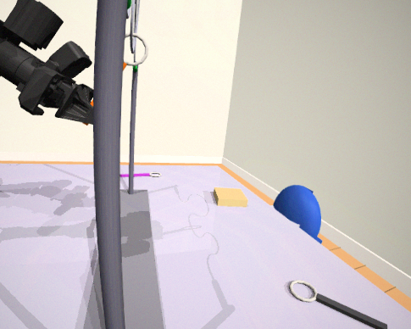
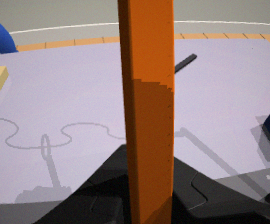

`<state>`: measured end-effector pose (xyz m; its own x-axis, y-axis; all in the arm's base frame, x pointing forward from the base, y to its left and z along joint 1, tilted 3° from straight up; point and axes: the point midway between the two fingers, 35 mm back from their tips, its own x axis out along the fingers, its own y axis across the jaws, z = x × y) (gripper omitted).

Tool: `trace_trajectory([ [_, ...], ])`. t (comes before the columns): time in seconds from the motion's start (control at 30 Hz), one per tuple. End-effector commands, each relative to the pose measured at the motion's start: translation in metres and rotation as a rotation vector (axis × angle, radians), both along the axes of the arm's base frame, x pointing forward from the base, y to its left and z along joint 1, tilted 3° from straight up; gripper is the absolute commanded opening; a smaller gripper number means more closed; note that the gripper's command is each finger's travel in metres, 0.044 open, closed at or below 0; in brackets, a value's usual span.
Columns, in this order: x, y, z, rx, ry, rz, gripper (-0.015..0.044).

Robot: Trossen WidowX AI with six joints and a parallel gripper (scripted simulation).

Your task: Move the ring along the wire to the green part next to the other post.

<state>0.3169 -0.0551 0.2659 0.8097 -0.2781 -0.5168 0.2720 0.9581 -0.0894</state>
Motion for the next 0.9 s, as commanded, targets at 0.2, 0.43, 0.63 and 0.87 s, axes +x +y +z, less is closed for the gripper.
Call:
trace_trajectory([
  [0.2,0.002,0.014,0.0,0.039,-0.007,-0.01,-0.015],
  [0.43,0.004,0.024,0.0,0.069,-0.013,-0.011,-0.015],
  [0.63,0.006,0.035,0.0,0.117,-0.022,-0.013,-0.015],
  [0.87,0.009,0.051,0.002,0.207,-0.039,-0.016,-0.015],
])
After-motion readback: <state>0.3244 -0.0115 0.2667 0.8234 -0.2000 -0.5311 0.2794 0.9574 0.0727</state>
